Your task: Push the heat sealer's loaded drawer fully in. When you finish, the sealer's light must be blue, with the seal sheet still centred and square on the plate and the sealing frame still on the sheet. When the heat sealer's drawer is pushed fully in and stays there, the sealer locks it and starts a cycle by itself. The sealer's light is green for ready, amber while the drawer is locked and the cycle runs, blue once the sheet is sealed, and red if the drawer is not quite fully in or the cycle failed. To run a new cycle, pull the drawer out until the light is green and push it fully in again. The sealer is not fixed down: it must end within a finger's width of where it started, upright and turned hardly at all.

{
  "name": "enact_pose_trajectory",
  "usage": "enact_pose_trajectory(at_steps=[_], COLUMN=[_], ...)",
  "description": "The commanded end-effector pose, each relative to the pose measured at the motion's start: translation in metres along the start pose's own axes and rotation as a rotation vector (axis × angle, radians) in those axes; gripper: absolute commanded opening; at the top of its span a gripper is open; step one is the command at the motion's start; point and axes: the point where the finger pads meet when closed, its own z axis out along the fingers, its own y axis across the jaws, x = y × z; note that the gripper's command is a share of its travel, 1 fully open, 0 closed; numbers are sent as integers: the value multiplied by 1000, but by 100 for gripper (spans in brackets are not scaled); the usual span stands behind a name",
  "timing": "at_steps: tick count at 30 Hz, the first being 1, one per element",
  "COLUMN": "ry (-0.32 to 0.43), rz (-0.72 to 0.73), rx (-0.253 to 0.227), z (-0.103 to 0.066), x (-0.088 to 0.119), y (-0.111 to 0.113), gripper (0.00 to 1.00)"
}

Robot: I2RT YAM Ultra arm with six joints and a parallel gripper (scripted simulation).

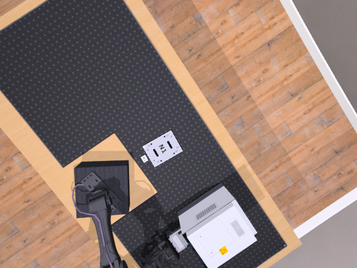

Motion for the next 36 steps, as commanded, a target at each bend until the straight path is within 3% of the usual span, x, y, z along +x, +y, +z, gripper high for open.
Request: enact_pose_trajectory(at_steps=[1,36], ry=[-29,-37], rz=[-38,-42], rx=[-15,-14], z=[-1,0], x=[-5,-7], y=[15,14], gripper=[30,30])
